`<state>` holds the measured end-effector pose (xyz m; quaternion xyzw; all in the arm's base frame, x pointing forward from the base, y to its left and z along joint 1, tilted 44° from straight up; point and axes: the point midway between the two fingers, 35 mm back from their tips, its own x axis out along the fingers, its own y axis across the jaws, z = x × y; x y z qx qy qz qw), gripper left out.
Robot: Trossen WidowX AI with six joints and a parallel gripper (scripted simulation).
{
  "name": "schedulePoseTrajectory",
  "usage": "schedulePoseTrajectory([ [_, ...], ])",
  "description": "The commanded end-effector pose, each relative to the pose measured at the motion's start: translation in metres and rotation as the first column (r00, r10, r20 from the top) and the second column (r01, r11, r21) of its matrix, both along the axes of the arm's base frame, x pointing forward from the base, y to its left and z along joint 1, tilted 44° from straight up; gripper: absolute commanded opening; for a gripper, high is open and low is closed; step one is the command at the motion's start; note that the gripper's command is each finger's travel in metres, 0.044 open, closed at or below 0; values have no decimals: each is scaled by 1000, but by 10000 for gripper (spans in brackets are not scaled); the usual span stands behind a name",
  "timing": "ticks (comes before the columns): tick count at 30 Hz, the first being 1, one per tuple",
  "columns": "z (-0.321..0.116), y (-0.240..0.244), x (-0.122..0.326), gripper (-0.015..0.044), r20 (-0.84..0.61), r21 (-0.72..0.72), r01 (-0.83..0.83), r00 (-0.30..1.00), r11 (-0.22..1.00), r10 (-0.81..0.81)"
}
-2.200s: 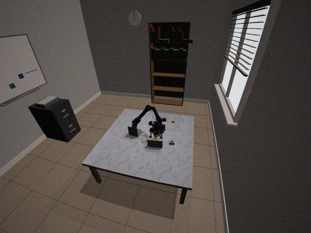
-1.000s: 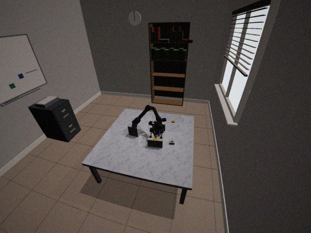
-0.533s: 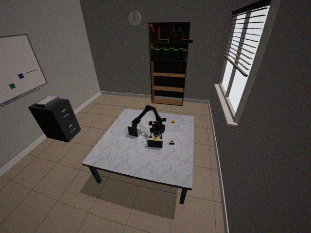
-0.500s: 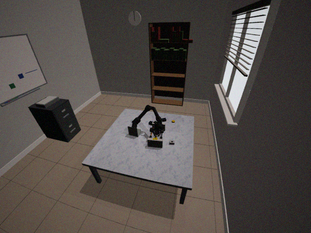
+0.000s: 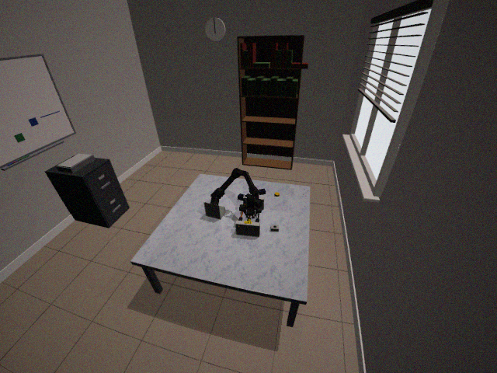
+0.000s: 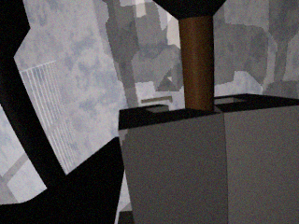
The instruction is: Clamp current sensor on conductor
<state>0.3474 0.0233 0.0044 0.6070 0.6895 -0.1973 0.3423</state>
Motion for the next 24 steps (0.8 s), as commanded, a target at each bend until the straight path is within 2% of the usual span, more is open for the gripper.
schedulePoseTrajectory([
  [1,-1,-12,2,0,9,-19,19,1000,1000,-19],
  [24,-1,-8,1,0,4,-13,14,1000,1000,-14],
])
